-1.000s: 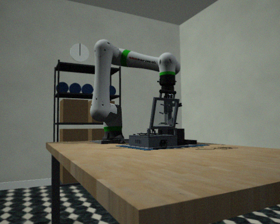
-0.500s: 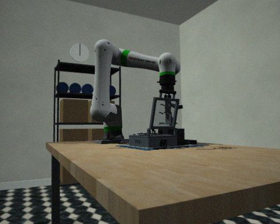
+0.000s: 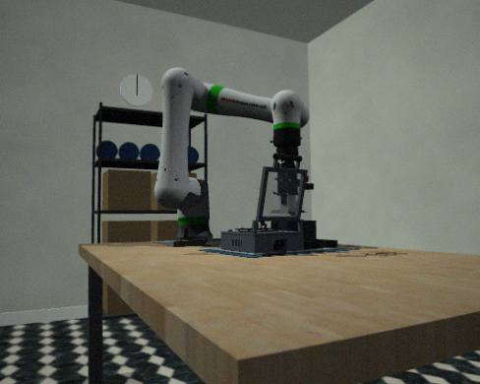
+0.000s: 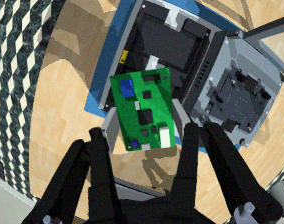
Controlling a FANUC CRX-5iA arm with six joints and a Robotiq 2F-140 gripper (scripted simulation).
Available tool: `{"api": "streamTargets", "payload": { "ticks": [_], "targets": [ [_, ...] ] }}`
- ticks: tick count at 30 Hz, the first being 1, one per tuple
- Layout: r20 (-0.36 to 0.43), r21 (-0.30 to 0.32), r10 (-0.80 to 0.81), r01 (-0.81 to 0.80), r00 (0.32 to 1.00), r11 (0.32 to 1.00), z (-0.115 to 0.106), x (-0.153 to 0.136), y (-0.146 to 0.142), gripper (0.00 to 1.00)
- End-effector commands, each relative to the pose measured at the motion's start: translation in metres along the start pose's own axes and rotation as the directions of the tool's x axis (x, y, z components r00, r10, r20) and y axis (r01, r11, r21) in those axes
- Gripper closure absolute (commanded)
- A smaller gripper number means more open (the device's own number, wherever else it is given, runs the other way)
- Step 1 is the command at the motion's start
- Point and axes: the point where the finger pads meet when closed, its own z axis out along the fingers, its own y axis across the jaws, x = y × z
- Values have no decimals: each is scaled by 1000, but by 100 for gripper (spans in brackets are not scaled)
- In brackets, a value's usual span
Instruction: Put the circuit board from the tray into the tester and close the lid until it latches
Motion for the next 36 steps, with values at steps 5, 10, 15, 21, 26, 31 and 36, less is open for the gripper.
{"api": "streamTargets", "payload": {
  "ticks": [5,10,15,21,26,31,36],
  "targets": [
    [-1,-4,217,-217,976,976,0,0,0,54],
    [-2,-3,293,-293,956,956,0,0,0,54],
    [-2,-3,416,-416,909,909,0,0,0,54],
    [-3,-3,556,-556,831,831,0,0,0,54],
    [-3,-3,620,-620,784,784,0,0,0,54],
    [-3,-2,718,-718,696,696,0,0,0,54],
    [-3,-2,802,-802,598,598,0,0,0,54]
  ]
}}
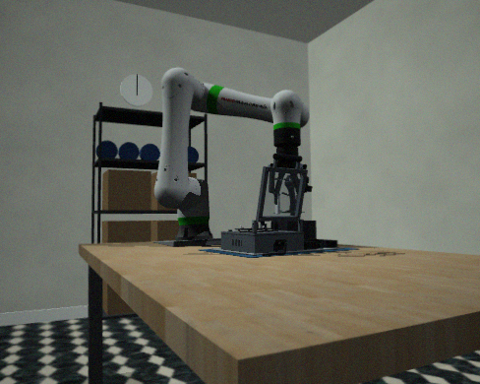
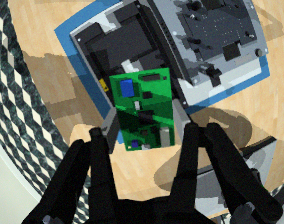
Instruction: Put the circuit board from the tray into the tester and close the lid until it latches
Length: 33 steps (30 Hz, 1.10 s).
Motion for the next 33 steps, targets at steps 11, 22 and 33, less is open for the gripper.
{"api": "streamTargets", "payload": {
  "ticks": [11,22,33],
  "targets": [
    [-5,-1,316,-316,949,949,0,0,0,54],
    [-5,0,523,-523,852,852,0,0,0,54],
    [-5,1,684,-684,729,729,0,0,0,54]
  ]
}}
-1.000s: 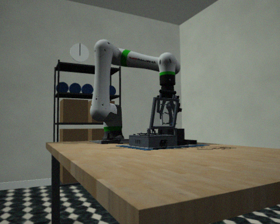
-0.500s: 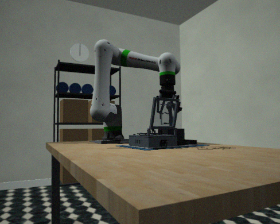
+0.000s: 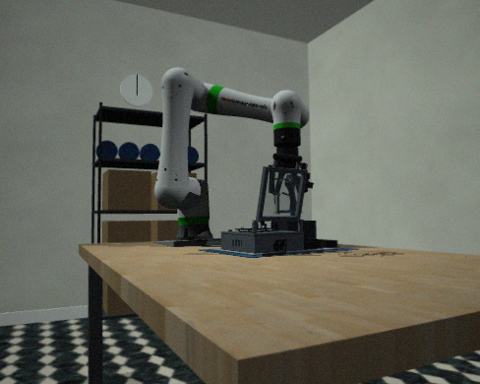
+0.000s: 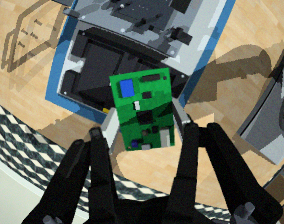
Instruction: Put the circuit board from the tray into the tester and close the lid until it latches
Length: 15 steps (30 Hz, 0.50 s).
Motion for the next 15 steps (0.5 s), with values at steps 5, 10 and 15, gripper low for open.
{"api": "streamTargets", "payload": {
  "ticks": [5,10,15],
  "targets": [
    [-3,1,155,-155,988,988,0,0,0,54],
    [-3,1,203,-203,979,979,0,0,0,54],
    [-3,1,276,-276,961,961,0,0,0,54]
  ]
}}
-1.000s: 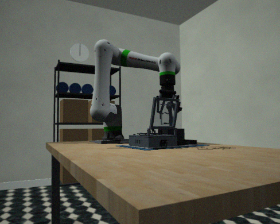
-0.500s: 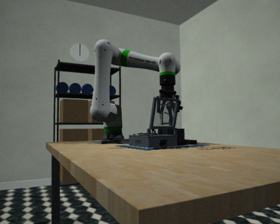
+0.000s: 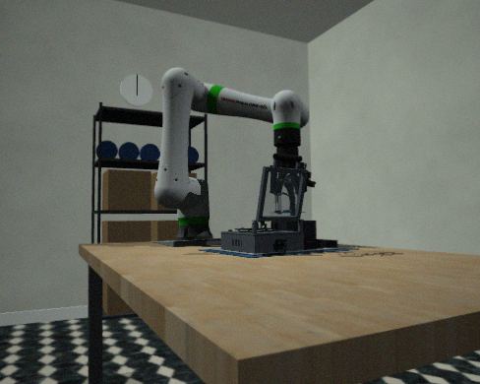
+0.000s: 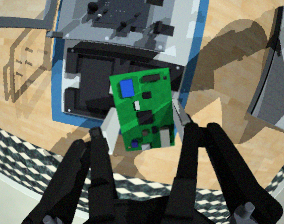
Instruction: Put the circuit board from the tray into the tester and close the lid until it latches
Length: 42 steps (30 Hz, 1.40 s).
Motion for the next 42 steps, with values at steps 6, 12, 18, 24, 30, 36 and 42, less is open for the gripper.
{"api": "streamTargets", "payload": {
  "ticks": [6,12,18,24,30,36,42],
  "targets": [
    [-1,1,124,-124,992,992,0,0,0,54],
    [-1,1,168,-168,986,986,0,0,0,54],
    [-1,1,223,-223,975,975,0,0,0,54],
    [-1,1,265,-265,964,964,0,0,0,54],
    [-1,1,287,-287,958,958,0,0,0,54],
    [-1,1,310,-310,951,951,0,0,0,54],
    [-1,1,322,-322,947,947,0,0,0,54]
  ]
}}
